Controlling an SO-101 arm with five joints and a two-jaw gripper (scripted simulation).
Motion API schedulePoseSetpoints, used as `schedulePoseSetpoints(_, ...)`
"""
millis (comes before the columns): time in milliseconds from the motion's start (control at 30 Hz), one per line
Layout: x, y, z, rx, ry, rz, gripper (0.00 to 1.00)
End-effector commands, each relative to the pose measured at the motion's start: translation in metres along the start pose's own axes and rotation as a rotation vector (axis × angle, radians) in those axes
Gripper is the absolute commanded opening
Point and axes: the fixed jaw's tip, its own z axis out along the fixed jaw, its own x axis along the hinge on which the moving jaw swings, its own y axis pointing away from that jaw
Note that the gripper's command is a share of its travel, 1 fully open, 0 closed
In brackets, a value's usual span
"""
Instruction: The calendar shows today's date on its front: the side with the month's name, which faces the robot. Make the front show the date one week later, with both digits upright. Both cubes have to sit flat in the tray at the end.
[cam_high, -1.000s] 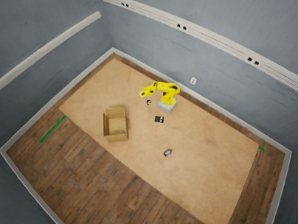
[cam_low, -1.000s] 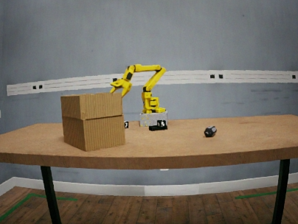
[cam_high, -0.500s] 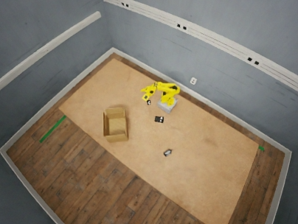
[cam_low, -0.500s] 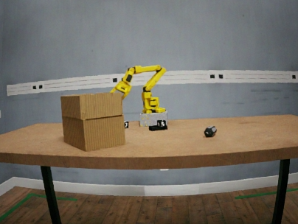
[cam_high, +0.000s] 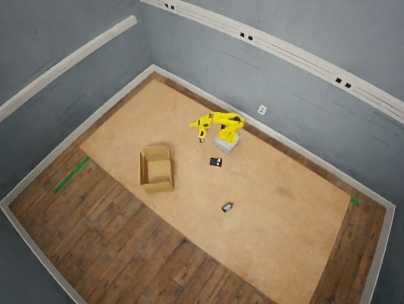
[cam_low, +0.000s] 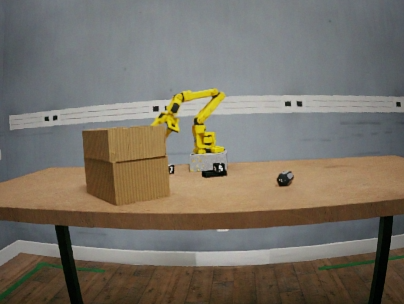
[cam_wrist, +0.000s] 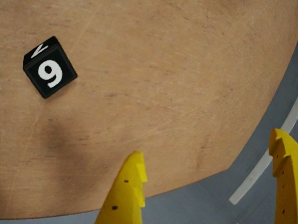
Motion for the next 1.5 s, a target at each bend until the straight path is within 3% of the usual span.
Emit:
schedulePoseSetpoints(0, 0.003, 0.002, 0.002, 0.006, 0.008, -0.074, 0.35)
schedulePoseSetpoints(833, 0.004, 0.006, 0.005, -0.013, 0.006, -0.183, 0.35)
schedulePoseSetpoints(967, 0.002, 0.014, 0.01, -0.074, -0.013, -0.183, 0.35)
schedulePoseSetpoints(1167, -0.002, 0.036, 0.022, -0.235, -0.063, -0.181, 0.35)
schedulePoseSetpoints(1233, -0.002, 0.036, 0.022, -0.235, -0.063, -0.181, 0.35)
schedulePoseSetpoints(1467, -0.008, 0.064, 0.031, -0.416, -0.119, -0.178, 0.35)
